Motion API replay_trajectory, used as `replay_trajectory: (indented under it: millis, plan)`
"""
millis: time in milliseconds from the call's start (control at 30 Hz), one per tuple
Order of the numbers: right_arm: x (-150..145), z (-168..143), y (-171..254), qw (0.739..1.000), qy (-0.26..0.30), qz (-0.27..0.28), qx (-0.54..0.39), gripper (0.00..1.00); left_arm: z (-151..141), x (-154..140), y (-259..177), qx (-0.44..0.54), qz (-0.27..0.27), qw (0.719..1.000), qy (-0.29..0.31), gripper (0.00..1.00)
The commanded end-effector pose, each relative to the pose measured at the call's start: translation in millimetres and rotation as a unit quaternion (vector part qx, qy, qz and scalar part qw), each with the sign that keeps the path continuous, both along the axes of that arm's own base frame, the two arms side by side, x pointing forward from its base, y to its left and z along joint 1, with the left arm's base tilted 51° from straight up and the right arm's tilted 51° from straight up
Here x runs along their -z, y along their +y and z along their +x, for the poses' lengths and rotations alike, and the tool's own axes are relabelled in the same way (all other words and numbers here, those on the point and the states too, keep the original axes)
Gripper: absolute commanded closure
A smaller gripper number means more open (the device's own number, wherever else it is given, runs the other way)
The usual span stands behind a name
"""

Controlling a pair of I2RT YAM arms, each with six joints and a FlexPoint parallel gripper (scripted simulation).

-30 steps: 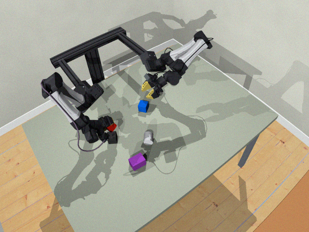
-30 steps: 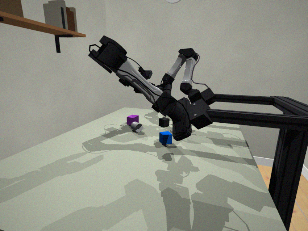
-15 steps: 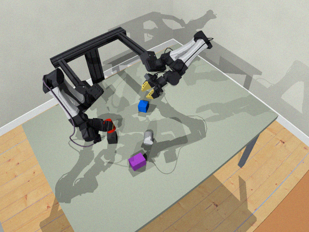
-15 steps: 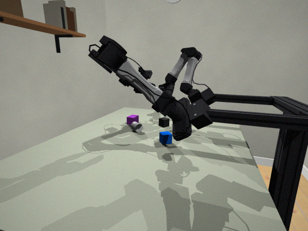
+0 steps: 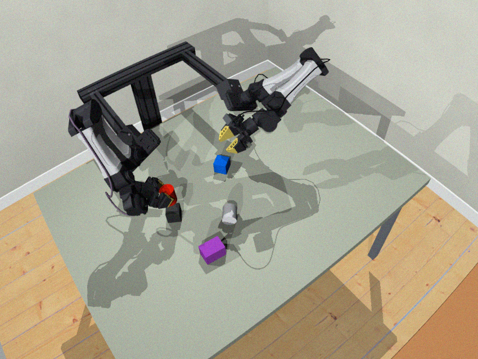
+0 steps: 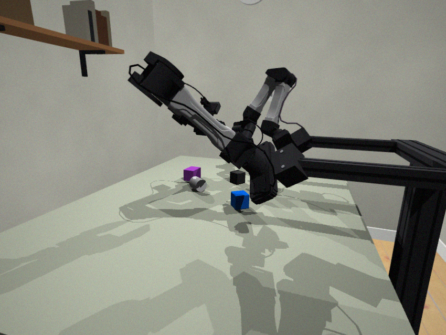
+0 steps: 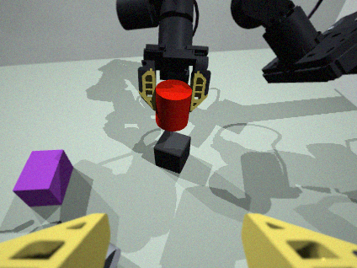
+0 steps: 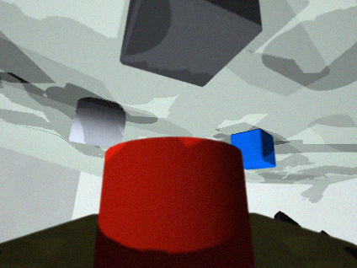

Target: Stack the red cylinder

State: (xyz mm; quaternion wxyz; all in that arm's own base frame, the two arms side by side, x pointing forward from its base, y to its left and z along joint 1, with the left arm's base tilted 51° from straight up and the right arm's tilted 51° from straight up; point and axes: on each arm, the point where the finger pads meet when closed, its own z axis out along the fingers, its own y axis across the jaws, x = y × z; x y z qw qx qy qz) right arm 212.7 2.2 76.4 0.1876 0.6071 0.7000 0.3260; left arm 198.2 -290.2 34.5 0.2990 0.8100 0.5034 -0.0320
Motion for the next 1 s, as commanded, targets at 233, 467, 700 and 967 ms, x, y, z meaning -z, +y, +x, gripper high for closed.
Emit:
replay_trajectory:
  millis: [233, 467, 700, 967]
  plan:
    - [-1, 0, -1, 0.999, -0.004, 0.024, 0.046, 0.52, 1, -4, -5, 0.001, -0.009, 1.000, -0.004, 0.39]
    - [3, 4, -3, 0.999, -0.003, 0.028, 0.042, 0.52, 1, -4, -5, 0.001, -0.009, 1.000, -0.004, 0.39]
    - [12, 23, -15, 0.999, -0.006, 0.027, 0.041, 0.52, 1, -4, -5, 0.001, -0.009, 1.000, -0.004, 0.39]
    - [19, 41, -26, 0.999, -0.010, 0.026, 0.038, 0.52, 1, -4, -5, 0.001, -0.009, 1.000, -0.004, 0.39]
